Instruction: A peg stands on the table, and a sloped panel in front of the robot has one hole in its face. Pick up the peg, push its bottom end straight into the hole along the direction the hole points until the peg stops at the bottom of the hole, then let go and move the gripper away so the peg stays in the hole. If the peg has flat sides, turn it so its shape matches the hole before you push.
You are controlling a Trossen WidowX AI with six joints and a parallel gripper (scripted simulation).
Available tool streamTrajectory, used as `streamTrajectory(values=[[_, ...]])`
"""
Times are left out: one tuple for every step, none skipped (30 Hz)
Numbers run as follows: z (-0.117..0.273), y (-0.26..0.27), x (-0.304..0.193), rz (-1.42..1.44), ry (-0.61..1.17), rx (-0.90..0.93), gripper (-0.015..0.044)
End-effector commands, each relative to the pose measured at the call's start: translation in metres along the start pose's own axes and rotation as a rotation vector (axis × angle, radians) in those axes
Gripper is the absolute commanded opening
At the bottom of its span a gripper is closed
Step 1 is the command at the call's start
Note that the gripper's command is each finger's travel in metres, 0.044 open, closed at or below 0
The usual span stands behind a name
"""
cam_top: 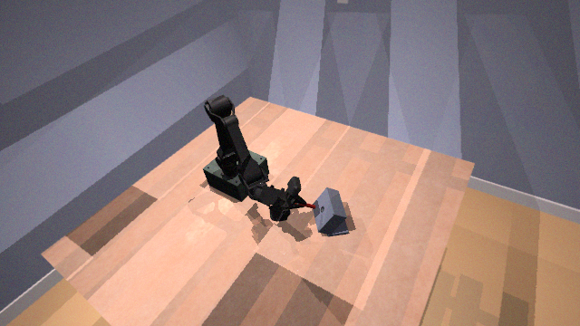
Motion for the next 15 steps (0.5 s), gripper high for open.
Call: streamTrajectory(values=[[-0.004, -0.001, 0.0, -0.001, -0.005, 0.004, 0.0], [-0.004, -0.001, 0.0, -0.001, -0.005, 0.004, 0.0], [-0.005, -0.001, 0.0, -0.001, -0.005, 0.004, 0.0], [-0.005, -0.001, 0.0, -0.001, -0.005, 0.004, 0.0], [-0.006, -0.001, 0.0, -0.001, -0.005, 0.004, 0.0], [-0.007, -0.001, 0.0, -0.001, -0.005, 0.004, 0.0], [-0.008, -0.001, 0.0, -0.001, -0.005, 0.004, 0.0], [-0.01, -0.001, 0.0, 0.0, -0.005, 0.004, 0.0], [-0.011, -0.001, 0.0, 0.0, -0.005, 0.004, 0.0], [-0.013, -0.001, 0.0, 0.0, -0.005, 0.005, 0.0], [-0.014, -0.001, 0.0, 0.0, -0.005, 0.005, 0.0], [-0.016, -0.001, 0.0, 0.0, -0.005, 0.005, 0.0], [-0.017, -0.001, 0.0, 0.0, -0.005, 0.005, 0.0], [-0.018, -0.001, 0.0, 0.0, -0.005, 0.005, 0.0], [-0.02, -0.001, 0.0, 0.0, -0.005, 0.005, 0.0]])
Point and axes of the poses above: the point midway between the two fingers, 35 mm back from their tips, its own z axis back along the fingers, its own y axis across the jaws, x = y × z, the point moved 1 cm from there along z, back along the fingers, and after that the axes turned 5 degrees about z, right-handed, at the moved point
